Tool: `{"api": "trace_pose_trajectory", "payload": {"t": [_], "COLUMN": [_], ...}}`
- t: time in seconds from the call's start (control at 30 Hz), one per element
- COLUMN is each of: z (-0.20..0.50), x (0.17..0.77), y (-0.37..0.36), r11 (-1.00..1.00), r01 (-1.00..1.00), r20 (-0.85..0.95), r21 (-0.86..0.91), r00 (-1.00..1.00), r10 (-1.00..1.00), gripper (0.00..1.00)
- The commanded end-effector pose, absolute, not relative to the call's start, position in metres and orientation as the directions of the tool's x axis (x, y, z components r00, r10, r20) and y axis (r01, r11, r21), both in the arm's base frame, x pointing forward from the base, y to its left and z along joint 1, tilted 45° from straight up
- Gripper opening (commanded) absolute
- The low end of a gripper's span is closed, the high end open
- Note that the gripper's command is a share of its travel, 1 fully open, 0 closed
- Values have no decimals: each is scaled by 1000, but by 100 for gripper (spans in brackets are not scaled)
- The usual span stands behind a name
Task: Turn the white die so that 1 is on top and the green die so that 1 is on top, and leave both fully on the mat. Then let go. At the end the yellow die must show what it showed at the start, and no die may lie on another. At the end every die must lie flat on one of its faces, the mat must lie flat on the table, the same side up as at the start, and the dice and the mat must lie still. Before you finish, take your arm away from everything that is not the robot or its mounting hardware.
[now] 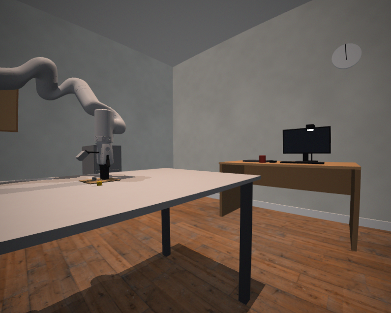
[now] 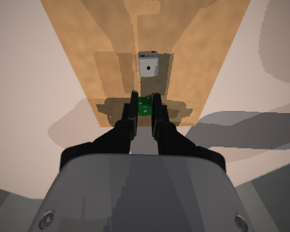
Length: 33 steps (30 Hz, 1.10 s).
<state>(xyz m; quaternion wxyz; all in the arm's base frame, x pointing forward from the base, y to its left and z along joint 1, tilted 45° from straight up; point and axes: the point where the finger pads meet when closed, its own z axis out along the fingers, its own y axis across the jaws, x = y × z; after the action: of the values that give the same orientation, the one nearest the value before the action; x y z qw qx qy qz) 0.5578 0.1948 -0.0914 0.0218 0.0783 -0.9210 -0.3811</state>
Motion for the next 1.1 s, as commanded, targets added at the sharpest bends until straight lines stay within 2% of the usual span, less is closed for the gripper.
{"api": "trace_pose_trajectory", "payload": {"t": [0.0,0.1,0.13,0.3,0.33,1.07], "z": [-91,-91,-91,-91,-91,-70], "x": [559,559,559,559,559,562], "y": [194,194,194,194,194,174], "r11": [697,697,697,697,697,697], "r01": [-128,-128,-128,-128,-128,-128], "r20": [-21,-21,-21,-21,-21,-21], "r21": [705,705,705,705,705,705], "r00": [-987,-987,-987,-987,-987,-987], "r10": [-160,-160,-160,-160,-160,-160], "gripper": [19,19,23,27,31,31]}}
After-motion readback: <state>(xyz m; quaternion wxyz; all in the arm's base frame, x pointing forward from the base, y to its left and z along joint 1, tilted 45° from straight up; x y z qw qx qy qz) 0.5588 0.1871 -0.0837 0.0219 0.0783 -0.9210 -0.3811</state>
